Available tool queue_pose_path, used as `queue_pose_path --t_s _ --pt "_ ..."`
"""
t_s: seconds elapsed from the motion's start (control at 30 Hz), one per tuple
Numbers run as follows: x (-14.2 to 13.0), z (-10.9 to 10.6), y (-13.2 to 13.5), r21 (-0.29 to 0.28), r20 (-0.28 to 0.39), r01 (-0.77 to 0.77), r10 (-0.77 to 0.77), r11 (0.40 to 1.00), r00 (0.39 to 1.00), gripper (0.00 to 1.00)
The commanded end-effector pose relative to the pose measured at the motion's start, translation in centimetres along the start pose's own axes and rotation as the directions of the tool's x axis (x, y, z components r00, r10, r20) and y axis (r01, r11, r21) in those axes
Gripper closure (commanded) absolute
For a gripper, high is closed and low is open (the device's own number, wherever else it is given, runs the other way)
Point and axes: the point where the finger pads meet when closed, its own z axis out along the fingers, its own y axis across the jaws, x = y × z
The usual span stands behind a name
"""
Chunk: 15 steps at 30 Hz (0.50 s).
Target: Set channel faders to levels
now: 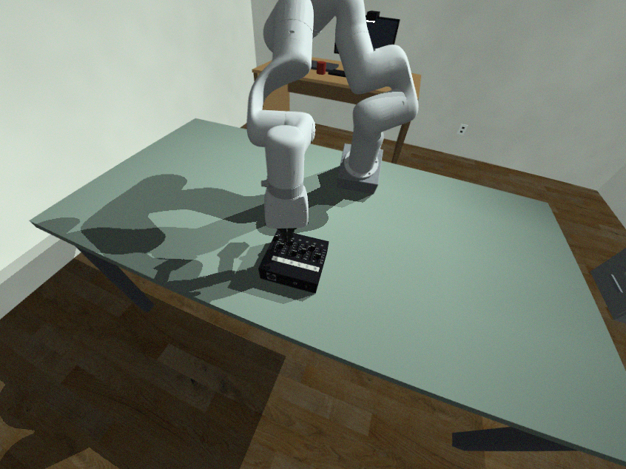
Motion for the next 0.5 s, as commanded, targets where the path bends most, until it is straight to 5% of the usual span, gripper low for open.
queue_pose_path --t_s 0.0,0.23,0.3,0.33,0.47 --pt "0.2 -0.1 -0.1 -0.006 0.005 0.223 -0.223 0.975 0.975 1.00" --pt "0.9 -0.1 -0.2 0.000 0.004 0.610 -0.610 0.793 0.793 1.00" --pt "0.9 -0.1 -0.2 0.000 0.004 0.610 -0.610 0.793 0.793 1.00" --pt "1.0 -0.1 -0.2 -0.003 0.008 0.724 -0.724 0.690 0.690 1.00" --pt "1.5 -0.1 -0.3 0.004 -0.001 0.845 -0.845 0.534 0.534 1.00"
